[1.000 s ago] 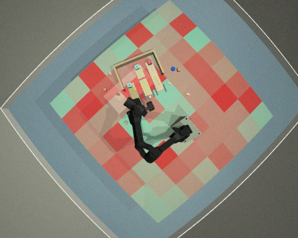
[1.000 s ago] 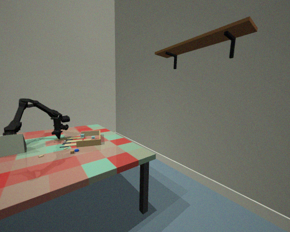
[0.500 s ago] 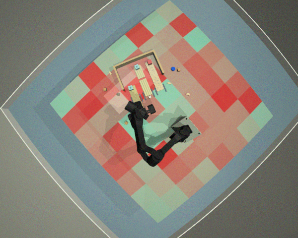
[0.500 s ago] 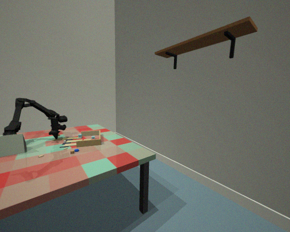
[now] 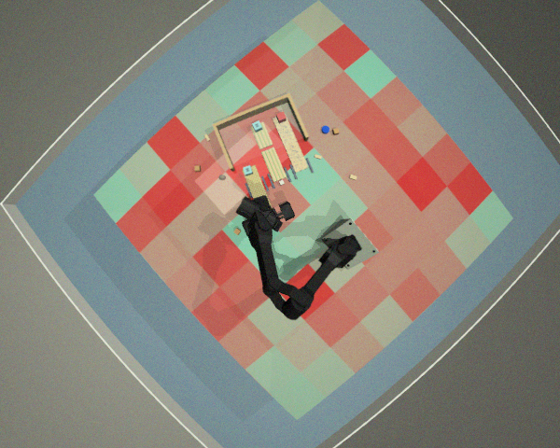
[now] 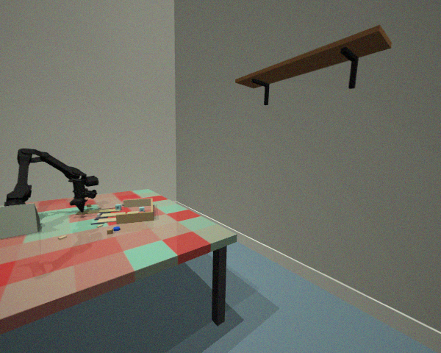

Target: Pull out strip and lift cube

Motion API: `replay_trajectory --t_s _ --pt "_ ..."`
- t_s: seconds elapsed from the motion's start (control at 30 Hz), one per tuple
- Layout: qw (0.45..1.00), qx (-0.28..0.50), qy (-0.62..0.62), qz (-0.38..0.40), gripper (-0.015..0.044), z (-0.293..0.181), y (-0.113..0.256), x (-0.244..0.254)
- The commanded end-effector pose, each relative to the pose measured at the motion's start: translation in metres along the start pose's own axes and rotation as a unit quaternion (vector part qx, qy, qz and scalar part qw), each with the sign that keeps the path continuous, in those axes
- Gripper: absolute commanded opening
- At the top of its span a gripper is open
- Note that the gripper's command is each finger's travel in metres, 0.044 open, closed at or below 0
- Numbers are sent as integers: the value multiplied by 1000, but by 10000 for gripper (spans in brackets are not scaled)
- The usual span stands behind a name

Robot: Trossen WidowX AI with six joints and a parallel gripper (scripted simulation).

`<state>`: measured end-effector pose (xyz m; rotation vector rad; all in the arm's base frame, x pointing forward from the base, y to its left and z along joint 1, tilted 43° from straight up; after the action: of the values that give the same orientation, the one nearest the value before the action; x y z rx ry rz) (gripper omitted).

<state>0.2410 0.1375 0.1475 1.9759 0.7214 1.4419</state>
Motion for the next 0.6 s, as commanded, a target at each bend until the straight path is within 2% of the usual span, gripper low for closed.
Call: replay_trajectory --t_s 0.0,0.57 --pt "1000 15 0 -5 0 -11 -6 -2" --pt "1000 15 -1 -5 0 -22 -6 -3"
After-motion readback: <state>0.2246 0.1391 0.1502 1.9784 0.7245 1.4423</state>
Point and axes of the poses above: the point midway between the two fingers, 35 mm back from their tips, its own y axis back along the fingers, its own x axis across the jaws, z = x × y, the point moved 10 cm from there along y, back along the fingers, and after that the axes turned 7 degrees about -y, right-handed, at the moved point
